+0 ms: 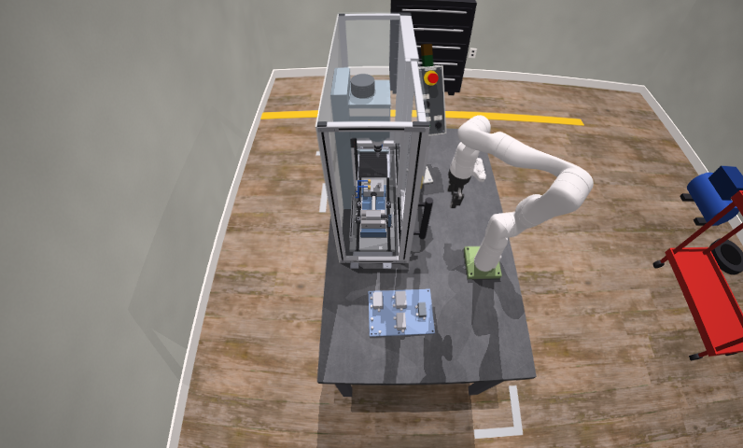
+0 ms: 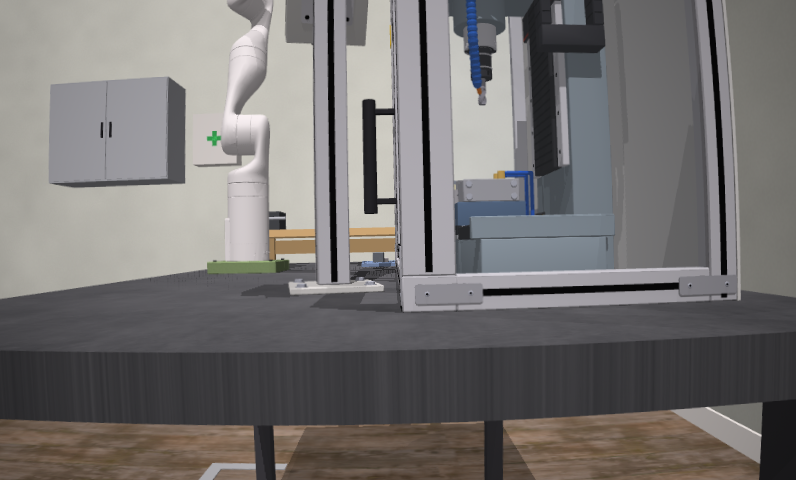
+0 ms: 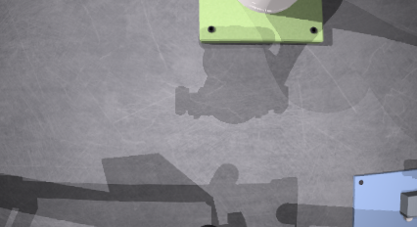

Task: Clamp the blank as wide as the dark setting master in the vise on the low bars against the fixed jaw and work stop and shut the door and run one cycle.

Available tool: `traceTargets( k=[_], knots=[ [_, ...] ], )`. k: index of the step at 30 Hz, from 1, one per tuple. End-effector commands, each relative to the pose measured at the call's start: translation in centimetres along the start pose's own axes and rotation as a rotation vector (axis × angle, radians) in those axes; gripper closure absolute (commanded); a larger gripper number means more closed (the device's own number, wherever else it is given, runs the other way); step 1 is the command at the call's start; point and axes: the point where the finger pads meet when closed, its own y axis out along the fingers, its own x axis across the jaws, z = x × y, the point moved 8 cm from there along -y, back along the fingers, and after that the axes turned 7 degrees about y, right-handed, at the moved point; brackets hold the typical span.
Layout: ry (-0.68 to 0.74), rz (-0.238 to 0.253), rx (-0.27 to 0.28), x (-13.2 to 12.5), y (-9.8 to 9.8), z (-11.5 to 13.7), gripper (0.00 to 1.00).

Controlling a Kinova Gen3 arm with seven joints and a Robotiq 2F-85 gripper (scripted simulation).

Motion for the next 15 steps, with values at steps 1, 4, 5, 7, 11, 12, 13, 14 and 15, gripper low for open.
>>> traceTargets(
  k=[1,4,5,7,11,12,13,14,15],
  knots=[
    [-0.001,0.000,0.048,0.1,-2.5,-0.4,0.20],
    [-0.001,0.000,0.048,0.1,-2.5,-0.4,0.20],
    [-0.001,0.000,0.048,0.1,-2.5,-0.4,0.20],
    [-0.001,0.000,0.048,0.1,-2.5,-0.4,0.20],
    [-0.001,0.001,0.048,0.1,-3.3,-0.4,0.20],
    [-0.001,0.000,0.048,0.1,-3.7,-0.5,0.20],
    [-0.001,0.000,0.048,0.1,-4.1,-0.5,0.20],
    [-0.001,0.000,0.048,0.1,-4.5,-0.5,0.20],
    [-0.001,0.000,0.048,0.1,-4.5,-0.5,0.20]
  ],
)
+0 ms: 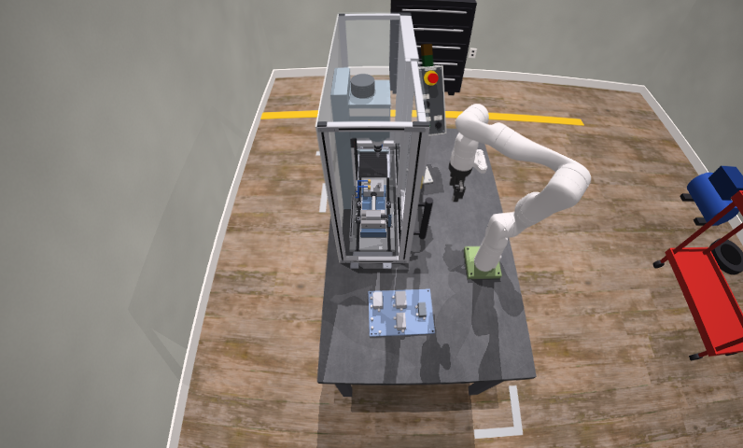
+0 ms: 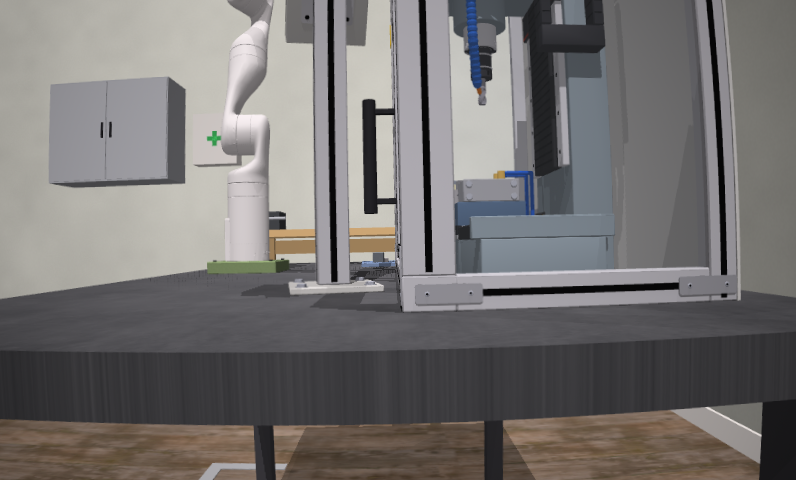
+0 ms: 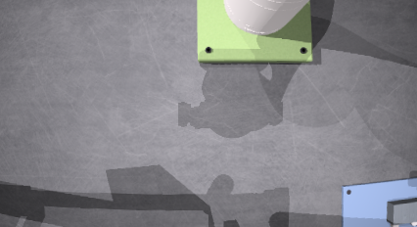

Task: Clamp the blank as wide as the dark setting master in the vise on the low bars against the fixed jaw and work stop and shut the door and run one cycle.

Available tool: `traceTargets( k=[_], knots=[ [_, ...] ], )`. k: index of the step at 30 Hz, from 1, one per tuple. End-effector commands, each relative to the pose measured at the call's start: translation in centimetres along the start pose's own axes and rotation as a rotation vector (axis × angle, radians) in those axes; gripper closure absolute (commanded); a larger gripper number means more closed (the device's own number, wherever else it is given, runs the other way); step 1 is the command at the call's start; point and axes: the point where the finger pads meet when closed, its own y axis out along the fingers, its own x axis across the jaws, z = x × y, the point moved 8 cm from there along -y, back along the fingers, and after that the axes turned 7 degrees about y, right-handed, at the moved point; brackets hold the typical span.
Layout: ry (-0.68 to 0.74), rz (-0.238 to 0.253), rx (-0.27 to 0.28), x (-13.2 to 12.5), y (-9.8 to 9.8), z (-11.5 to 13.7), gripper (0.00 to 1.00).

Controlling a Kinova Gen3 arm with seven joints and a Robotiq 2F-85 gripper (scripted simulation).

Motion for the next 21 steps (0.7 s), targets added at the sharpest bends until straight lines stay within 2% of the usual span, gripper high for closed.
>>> traceTargets(
  k=[1,11,12,21],
  knots=[
    [0.000,0.000,0.000,0.00,-0.75,-0.01,0.20],
    [0.000,0.000,0.000,0.00,-0.75,-0.01,0.20],
    [0.000,0.000,0.000,0.00,-0.75,-0.01,0.90],
    [0.000,0.000,0.000,0.00,-0.75,-0.01,0.90]
  ],
)
